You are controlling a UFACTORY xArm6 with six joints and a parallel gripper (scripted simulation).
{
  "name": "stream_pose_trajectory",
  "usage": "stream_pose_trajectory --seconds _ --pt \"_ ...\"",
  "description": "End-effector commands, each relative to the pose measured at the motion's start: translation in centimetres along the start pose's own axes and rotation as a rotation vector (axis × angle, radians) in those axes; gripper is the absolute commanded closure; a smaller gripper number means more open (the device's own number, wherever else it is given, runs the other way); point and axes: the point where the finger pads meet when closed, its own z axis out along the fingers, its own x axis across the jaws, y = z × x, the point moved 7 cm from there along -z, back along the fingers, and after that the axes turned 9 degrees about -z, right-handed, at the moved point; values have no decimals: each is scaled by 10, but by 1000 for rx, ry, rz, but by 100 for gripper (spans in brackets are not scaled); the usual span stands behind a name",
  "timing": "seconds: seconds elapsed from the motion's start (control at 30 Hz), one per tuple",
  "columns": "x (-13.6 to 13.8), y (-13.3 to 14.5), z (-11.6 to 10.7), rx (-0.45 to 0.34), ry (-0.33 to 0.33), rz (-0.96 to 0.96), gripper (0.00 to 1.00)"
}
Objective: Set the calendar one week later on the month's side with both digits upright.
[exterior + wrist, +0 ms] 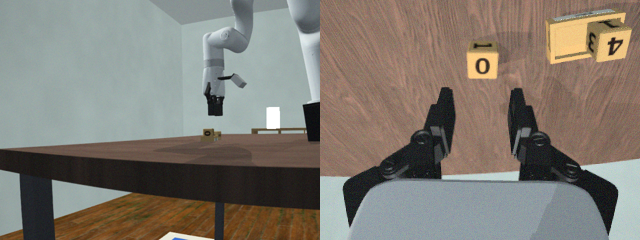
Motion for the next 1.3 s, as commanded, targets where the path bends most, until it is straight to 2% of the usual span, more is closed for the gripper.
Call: stream_pose_trajectory --seconds 0.0,0.53,1.27 --pt "0 1 -1 -3 -1 0 53" --pt "0 1 11 -3 -1 0 53" --pt "0 0 40 -3 -1 0 53"
